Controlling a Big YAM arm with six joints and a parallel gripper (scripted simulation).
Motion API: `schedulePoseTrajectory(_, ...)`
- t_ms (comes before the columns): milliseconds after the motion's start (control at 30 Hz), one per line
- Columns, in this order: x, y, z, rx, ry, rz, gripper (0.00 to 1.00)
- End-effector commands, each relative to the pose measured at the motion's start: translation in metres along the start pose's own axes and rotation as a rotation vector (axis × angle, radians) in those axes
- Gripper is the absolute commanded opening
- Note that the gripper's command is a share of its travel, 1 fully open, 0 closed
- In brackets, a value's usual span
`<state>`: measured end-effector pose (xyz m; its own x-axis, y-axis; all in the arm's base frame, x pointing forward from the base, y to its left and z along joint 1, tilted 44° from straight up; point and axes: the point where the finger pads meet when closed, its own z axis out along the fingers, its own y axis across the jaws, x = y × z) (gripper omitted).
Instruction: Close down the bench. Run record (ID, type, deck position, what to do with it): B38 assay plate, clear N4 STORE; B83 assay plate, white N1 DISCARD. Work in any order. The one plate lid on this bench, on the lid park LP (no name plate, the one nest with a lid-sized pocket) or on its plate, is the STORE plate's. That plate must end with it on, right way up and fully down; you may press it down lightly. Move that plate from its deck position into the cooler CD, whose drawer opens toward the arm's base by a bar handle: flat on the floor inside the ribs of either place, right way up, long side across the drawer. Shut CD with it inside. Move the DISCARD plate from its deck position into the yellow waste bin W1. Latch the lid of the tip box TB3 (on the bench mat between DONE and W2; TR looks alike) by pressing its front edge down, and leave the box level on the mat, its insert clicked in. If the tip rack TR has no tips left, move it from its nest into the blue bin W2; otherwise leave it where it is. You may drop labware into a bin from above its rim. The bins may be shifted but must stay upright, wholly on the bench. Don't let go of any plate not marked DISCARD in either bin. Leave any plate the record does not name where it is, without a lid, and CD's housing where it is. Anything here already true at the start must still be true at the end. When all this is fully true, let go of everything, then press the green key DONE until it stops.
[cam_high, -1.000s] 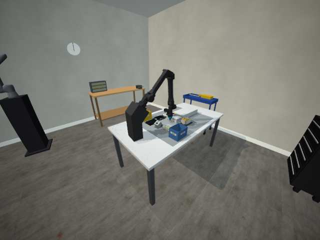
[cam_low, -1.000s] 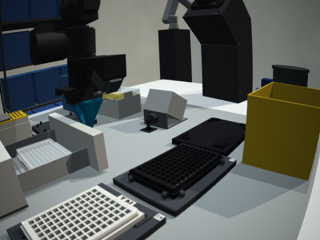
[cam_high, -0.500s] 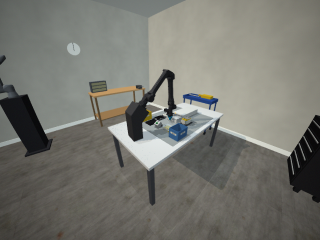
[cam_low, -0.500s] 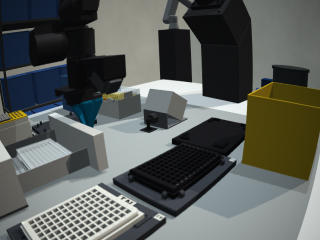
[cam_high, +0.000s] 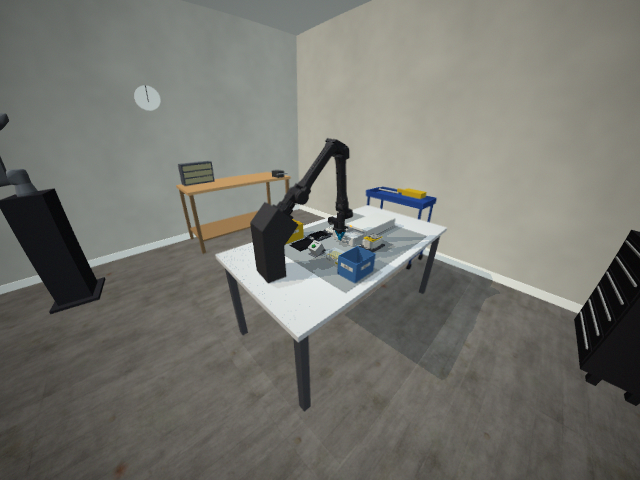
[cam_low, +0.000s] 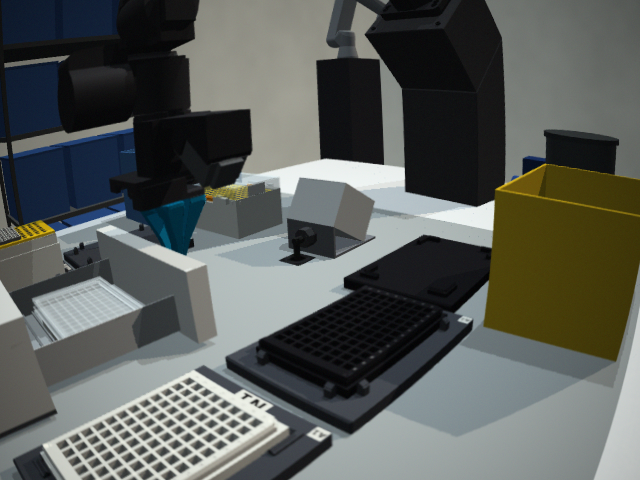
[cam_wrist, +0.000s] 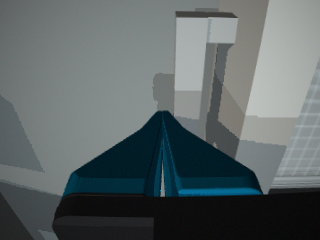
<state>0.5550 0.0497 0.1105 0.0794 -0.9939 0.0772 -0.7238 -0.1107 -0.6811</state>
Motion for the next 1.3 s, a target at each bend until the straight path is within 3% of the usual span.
schedulePoseTrajectory(0, -0.005, -0.018, 0.004, 0.029, -0.008, -0.005, 0.0)
schedulePoseTrajectory(233, -0.005, -0.018, 0.004, 0.029, -0.008, -0.005, 0.0)
schedulePoseTrajectory(300, -0.005, -0.015, 0.004, 0.009, -0.009, -0.007, 0.0)
schedulePoseTrajectory(533, -0.006, -0.028, 0.003, 0.033, -0.009, -0.005, 0.0)
schedulePoseTrajectory(600, -0.007, -0.028, 0.003, 0.021, -0.01, -0.006, 0.0)
schedulePoseTrajectory(1267, -0.007, -0.055, 0.003, 0.03, -0.009, -0.002, 0.0)
